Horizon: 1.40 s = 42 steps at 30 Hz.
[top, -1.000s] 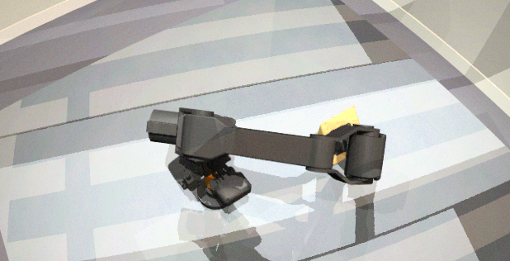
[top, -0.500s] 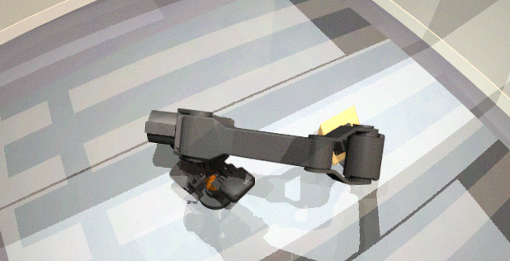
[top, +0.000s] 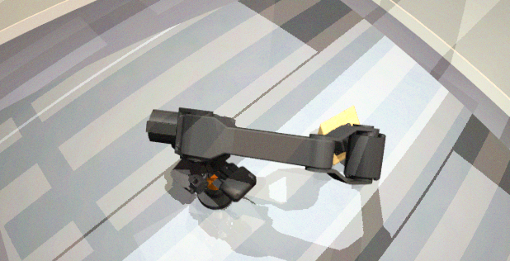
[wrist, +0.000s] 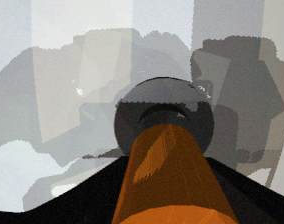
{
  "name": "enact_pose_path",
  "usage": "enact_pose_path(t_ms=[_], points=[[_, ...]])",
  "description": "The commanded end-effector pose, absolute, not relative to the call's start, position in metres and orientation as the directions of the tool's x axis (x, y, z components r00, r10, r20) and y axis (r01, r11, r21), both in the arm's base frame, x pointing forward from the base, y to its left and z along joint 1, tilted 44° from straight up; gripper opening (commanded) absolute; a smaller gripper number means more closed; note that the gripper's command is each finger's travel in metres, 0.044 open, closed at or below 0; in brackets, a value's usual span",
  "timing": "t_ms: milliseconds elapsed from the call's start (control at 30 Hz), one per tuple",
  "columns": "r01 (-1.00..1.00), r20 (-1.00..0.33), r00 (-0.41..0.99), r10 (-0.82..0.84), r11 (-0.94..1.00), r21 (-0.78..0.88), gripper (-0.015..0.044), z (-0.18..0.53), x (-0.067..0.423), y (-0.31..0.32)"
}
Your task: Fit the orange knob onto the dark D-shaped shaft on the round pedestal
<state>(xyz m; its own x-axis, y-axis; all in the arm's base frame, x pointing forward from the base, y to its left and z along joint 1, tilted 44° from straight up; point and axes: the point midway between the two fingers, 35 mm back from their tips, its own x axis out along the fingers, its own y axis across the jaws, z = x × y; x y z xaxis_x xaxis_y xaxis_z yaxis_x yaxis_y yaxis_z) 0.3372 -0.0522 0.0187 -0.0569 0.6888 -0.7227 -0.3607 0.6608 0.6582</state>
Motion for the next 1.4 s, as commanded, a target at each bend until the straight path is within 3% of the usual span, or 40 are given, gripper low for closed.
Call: enact_pose_path(t_ms=[0,167,1000,1367], points=[[-0.41,-0.726,-0.053,0.686,0.648,0.642,0.0,0.0216,0.3378,-0.054],[-0.546,-0.726,-0.053,0.686,0.589,0.596,0.0,0.0209,0.3393,-0.0546],[-0.546,-0.726,-0.053,0.686,0.589,0.596,0.0,0.0211,0.3398,-0.0537],[-0.708,-0.726,-0.053,0.686,0.487,0.512,0.0,0.0191,0.3395,-0.054]])
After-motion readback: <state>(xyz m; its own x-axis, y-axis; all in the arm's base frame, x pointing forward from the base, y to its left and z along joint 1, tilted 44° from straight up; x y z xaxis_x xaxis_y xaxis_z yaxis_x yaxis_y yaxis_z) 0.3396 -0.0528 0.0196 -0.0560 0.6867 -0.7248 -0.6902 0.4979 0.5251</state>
